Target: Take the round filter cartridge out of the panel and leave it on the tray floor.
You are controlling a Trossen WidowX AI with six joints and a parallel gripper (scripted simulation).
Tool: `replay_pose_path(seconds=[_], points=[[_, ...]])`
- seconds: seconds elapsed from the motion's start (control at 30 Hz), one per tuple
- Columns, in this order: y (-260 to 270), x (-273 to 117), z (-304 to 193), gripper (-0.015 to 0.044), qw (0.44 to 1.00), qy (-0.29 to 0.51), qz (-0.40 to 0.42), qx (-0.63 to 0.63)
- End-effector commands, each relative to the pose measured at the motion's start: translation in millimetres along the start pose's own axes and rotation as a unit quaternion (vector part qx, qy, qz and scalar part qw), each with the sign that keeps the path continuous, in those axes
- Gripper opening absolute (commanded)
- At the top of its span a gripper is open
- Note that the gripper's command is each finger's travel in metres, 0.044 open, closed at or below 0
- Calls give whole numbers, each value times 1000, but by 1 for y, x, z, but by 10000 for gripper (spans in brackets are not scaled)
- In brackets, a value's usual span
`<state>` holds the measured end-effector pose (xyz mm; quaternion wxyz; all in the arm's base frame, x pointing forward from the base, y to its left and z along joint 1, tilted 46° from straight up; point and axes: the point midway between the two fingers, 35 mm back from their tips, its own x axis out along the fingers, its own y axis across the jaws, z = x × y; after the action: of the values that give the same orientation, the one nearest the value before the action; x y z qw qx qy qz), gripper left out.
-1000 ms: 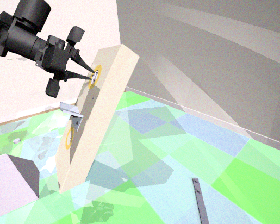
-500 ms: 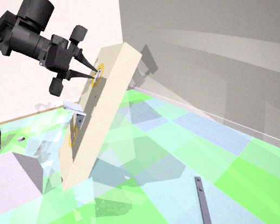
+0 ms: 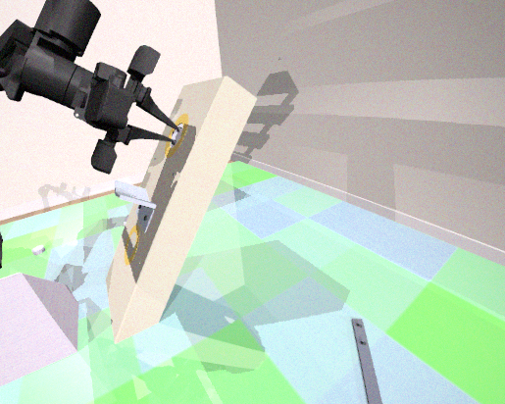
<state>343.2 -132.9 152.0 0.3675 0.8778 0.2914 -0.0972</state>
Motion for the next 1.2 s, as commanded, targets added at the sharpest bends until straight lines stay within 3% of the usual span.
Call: replay_pose_path(seconds=[0.0, 1.17], points=[[0, 0, 1, 88, 1000, -2, 0, 3], [0, 16, 1, 88, 1000, -2, 1, 2]])
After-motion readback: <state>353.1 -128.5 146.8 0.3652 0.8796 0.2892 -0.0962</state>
